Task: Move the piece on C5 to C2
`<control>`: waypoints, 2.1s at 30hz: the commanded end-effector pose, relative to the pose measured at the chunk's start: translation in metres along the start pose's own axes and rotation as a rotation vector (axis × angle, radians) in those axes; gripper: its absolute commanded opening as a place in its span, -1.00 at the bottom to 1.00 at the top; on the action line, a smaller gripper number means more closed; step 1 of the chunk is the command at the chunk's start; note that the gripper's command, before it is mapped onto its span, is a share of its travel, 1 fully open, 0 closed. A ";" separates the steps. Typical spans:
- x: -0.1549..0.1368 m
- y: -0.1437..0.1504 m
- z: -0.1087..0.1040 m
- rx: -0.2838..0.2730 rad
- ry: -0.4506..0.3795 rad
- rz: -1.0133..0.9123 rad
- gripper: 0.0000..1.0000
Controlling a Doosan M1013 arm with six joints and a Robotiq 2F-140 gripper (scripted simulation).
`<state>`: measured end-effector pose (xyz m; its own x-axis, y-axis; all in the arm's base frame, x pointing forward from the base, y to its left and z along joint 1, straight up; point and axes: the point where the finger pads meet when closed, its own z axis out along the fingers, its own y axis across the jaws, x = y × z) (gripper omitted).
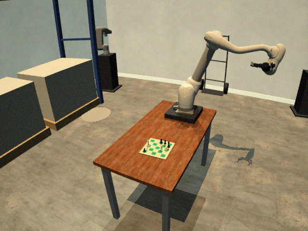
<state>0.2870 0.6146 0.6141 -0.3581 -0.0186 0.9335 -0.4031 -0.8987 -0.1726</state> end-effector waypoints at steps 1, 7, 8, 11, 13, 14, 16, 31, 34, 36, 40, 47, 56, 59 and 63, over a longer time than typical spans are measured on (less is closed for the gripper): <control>-0.057 -0.009 0.040 -0.049 -0.042 -0.043 1.00; -0.099 -0.009 0.070 -0.093 -0.078 -0.072 1.00; -0.140 -0.006 0.100 -0.141 -0.115 -0.098 1.00; -0.166 0.001 0.119 -0.192 -0.153 -0.121 1.00; -0.182 0.002 0.130 -0.192 -0.153 -0.121 1.00; -0.206 0.010 0.147 -0.246 -0.191 -0.141 1.00; -0.222 0.013 0.159 -0.246 -0.191 -0.141 1.00; -0.398 0.105 0.277 -0.547 -0.372 -0.185 1.00; -0.433 0.132 0.297 -0.611 -0.403 -0.185 1.00; -0.436 0.134 0.299 -0.611 -0.403 -0.185 1.00; -0.485 0.178 0.325 -0.737 -0.460 -0.175 1.00; -0.562 0.259 0.360 -0.919 -0.527 -0.147 1.00; -0.630 0.345 0.380 -1.128 -0.585 -0.097 1.00; -0.642 0.362 0.382 -1.173 -0.594 -0.084 1.00; -0.672 0.405 0.385 -1.283 -0.614 -0.049 1.00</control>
<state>0.6903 0.1214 0.0612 -0.0098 -0.4538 0.8911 -0.9994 0.0345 0.0066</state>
